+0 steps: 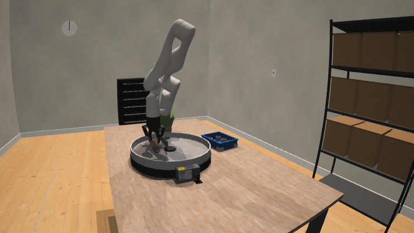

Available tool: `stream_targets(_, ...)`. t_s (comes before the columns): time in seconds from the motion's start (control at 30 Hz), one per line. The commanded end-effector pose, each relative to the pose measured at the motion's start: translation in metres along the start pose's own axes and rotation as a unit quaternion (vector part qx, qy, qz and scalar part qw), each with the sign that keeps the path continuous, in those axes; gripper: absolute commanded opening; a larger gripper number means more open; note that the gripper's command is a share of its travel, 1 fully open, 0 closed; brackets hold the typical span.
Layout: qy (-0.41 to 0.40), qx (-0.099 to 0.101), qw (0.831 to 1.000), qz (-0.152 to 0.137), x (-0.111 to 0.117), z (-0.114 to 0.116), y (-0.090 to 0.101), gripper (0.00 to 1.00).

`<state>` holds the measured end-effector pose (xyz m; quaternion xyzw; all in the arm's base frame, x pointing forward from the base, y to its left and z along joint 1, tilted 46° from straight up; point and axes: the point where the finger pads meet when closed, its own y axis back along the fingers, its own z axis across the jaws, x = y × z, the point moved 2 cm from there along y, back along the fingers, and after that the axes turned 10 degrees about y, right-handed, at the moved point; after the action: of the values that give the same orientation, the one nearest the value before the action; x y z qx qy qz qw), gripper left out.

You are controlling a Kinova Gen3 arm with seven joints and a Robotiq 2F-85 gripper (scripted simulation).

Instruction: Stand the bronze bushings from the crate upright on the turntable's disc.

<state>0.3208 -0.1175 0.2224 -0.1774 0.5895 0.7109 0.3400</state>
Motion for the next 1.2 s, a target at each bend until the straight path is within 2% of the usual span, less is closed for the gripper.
stream_targets(0.0, 0.0, 0.0, 1.0, 0.0, 0.0, 0.0, 0.0, 0.4)
stream_targets(0.4, 0.008, -0.001, 1.0, -0.002, 0.0, 0.0, 0.007, 0.4)
stream_targets(0.93, 0.012, -0.008, 1.0, -0.018, 0.002, 0.0, 0.042, 0.4)
stream_targets(1.17, 0.002, 0.002, 1.0, -0.015, 0.002, 0.0, 0.046, 0.4)
